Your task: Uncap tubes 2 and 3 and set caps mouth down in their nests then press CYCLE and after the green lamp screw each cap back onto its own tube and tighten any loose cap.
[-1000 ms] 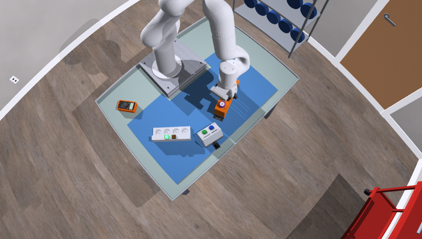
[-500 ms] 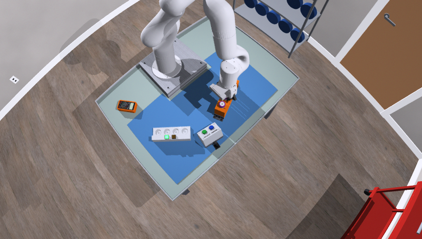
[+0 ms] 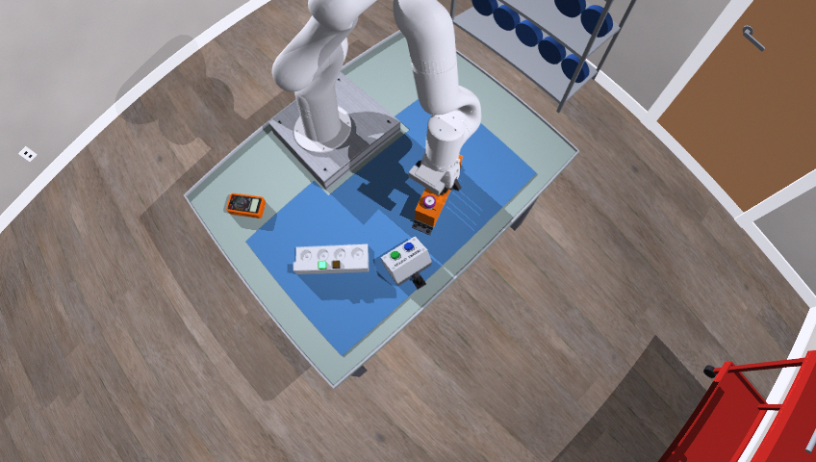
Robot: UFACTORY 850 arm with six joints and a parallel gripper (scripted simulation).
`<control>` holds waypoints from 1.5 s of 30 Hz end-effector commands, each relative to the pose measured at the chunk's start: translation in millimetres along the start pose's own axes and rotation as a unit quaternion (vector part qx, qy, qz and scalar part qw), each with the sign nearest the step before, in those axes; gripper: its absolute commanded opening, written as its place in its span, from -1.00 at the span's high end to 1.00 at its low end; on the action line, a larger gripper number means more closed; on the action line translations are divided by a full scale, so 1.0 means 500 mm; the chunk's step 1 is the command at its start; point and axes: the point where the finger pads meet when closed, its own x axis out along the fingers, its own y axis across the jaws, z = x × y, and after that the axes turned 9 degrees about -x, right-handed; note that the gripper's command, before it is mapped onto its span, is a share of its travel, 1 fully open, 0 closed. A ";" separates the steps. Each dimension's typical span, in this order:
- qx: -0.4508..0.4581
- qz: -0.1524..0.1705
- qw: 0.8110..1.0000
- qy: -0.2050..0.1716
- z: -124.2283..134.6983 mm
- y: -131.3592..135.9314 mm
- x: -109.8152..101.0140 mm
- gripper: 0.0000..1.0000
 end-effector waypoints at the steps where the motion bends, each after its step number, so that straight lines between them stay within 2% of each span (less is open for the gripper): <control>1: -0.070 -0.003 0.998 -0.005 0.000 -0.002 -0.001 0.08; 6: -0.169 -0.003 0.986 -0.005 0.000 -0.002 -0.001 0.08; 12: -0.286 -0.004 0.958 -0.004 0.000 -0.002 -0.001 0.08; 14: -0.286 -0.004 0.958 -0.004 0.000 -0.002 -0.001 0.08; 24: -0.461 -0.005 0.887 -0.004 -0.001 -0.002 -0.001 0.08; 28: -0.461 -0.005 0.887 -0.004 -0.001 -0.002 -0.001 0.08; 29: -0.461 -0.005 0.887 -0.004 -0.001 -0.002 -0.001 1.00; 43: -0.461 -0.005 0.887 -0.004 -0.001 -0.002 -0.001 1.00; 45: -0.416 -0.005 0.909 -0.004 -0.001 -0.002 -0.001 1.00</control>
